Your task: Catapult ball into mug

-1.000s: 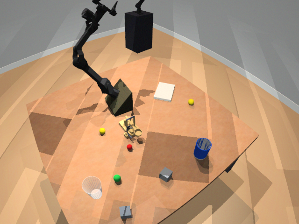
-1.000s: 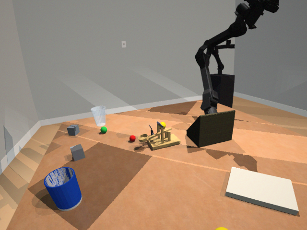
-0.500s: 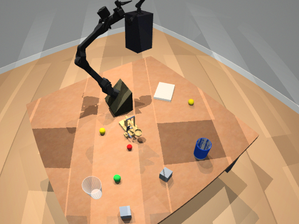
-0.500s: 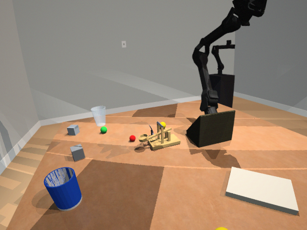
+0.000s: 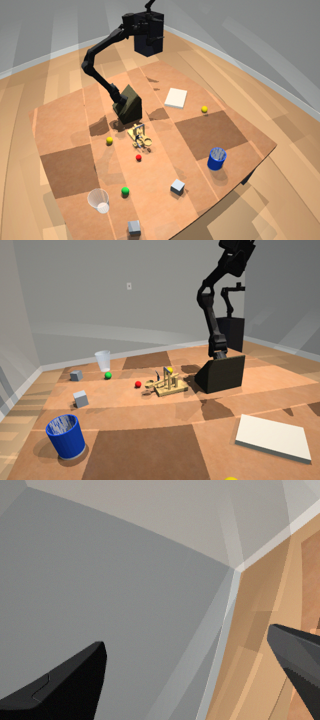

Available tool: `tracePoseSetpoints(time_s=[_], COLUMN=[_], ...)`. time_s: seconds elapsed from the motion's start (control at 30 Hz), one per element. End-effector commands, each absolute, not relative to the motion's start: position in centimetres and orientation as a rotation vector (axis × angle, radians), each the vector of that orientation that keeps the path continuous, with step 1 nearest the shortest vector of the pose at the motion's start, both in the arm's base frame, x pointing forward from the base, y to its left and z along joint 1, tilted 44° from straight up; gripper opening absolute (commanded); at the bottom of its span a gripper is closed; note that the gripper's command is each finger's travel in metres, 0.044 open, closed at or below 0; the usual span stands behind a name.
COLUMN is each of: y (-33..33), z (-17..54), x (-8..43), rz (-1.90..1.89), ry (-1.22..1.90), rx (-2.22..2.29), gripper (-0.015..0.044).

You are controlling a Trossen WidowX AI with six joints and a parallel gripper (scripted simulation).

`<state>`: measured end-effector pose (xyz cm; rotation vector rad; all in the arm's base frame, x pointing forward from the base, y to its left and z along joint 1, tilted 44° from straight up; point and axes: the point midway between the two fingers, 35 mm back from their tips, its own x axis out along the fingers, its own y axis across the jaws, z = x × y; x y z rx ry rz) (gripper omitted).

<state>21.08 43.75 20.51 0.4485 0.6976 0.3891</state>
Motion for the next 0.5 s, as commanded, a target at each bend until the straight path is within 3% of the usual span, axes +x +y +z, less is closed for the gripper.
tracePoseSetpoints(time_s=[0.0,0.47], y=[39.9,26.5], z=[17.7,11.3], x=[24.3,30.5], rz=[0.264,-0.096], ry=[0.723,0.876], rx=[0.333,0.035], gripper=[0.0440,0.0440])
